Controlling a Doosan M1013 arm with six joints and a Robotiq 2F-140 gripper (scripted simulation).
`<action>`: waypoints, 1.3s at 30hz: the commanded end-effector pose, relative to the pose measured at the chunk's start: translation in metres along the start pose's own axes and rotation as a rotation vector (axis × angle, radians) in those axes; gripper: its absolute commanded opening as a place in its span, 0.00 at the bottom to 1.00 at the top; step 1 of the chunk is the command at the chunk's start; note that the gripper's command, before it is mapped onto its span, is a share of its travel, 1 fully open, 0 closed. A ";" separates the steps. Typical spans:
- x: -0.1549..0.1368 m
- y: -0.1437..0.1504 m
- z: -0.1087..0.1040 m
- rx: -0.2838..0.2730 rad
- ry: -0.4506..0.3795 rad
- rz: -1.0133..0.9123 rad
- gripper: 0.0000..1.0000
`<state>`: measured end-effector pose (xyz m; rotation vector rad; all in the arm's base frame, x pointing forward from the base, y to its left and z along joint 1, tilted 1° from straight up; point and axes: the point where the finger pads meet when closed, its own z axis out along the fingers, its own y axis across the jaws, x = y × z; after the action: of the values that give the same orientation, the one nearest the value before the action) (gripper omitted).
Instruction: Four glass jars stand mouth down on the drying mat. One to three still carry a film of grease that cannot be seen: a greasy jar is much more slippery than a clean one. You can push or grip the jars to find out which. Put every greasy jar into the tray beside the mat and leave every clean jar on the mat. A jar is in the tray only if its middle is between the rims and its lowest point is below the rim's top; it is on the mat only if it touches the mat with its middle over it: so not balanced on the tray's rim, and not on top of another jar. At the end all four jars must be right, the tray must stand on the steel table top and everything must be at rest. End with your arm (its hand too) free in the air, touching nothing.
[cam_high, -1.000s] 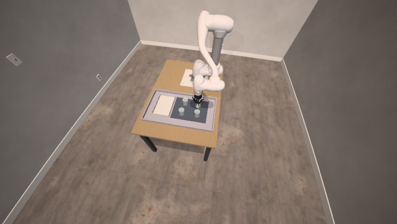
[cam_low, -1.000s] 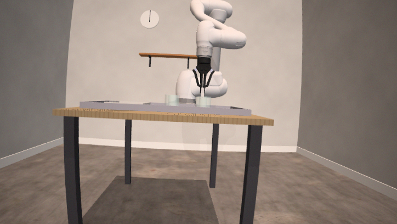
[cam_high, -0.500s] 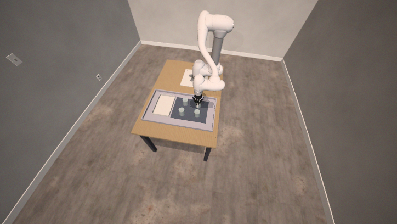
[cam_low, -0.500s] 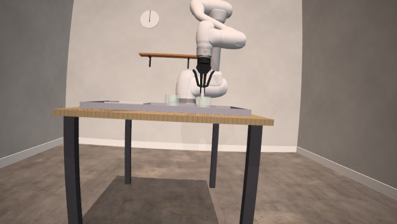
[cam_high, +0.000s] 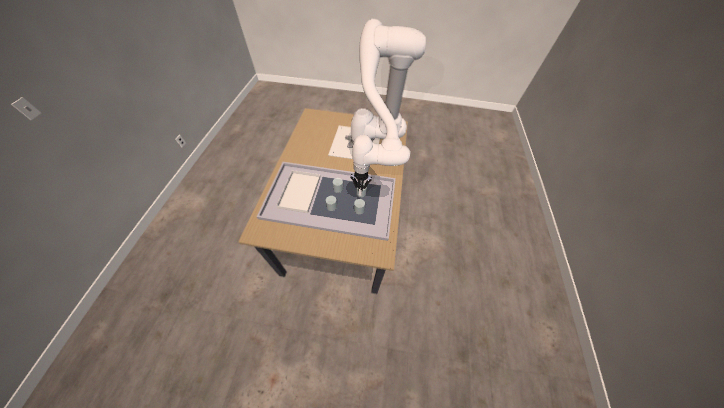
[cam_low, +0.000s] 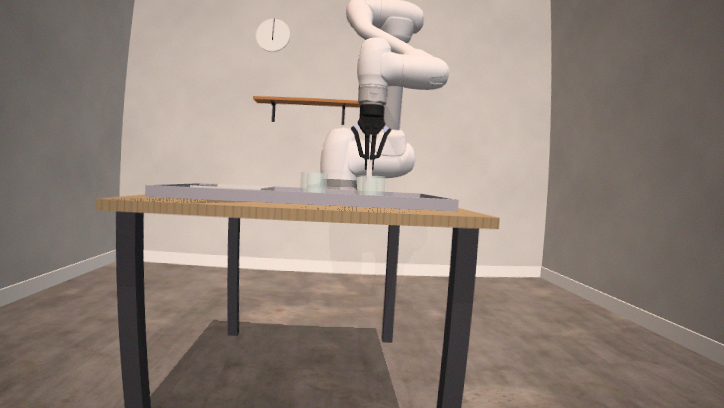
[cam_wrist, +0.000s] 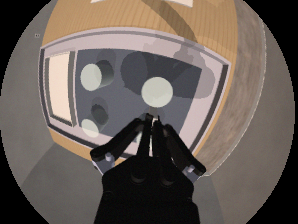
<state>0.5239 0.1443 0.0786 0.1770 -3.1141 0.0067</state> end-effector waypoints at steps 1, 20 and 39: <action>0.000 0.000 0.000 0.000 0.000 0.000 0.00; 0.003 0.000 0.000 0.000 0.000 0.000 0.00; 0.005 0.000 -0.002 0.000 0.000 0.000 0.00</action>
<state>0.5193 0.1438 0.0804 0.1770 -3.1141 0.0067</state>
